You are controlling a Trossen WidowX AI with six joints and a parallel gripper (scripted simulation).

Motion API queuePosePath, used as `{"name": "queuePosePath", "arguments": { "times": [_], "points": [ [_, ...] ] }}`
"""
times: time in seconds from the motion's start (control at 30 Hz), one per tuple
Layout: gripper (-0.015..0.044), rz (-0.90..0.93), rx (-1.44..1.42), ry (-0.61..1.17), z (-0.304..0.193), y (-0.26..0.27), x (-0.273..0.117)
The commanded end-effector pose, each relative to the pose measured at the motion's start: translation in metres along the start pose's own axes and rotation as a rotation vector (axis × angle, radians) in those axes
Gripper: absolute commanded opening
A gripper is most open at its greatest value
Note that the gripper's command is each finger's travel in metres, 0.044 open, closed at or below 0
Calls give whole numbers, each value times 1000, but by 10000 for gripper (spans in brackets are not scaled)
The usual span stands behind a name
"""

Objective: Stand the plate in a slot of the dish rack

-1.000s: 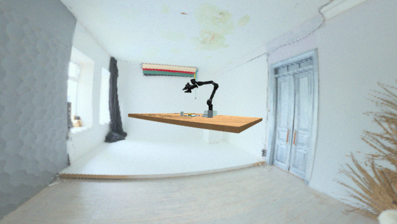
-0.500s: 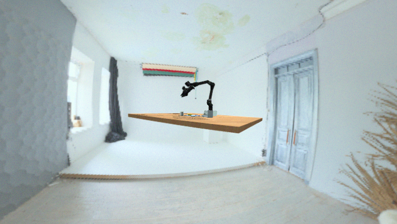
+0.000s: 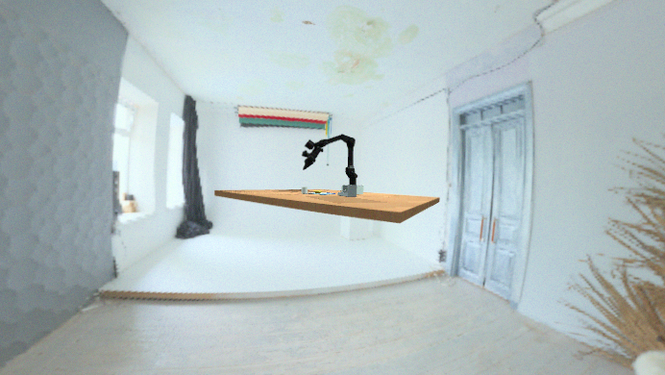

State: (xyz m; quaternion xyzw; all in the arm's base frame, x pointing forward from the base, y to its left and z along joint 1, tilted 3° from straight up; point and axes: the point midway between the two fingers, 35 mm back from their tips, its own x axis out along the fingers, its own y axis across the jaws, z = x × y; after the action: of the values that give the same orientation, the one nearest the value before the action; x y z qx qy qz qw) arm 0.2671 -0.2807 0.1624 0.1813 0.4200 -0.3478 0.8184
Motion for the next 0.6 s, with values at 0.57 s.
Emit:
{"name": "queuePosePath", "arguments": {
  "times": [0.57],
  "points": [
    [400,124,-504,401,-80,107,54]
  ]
}}
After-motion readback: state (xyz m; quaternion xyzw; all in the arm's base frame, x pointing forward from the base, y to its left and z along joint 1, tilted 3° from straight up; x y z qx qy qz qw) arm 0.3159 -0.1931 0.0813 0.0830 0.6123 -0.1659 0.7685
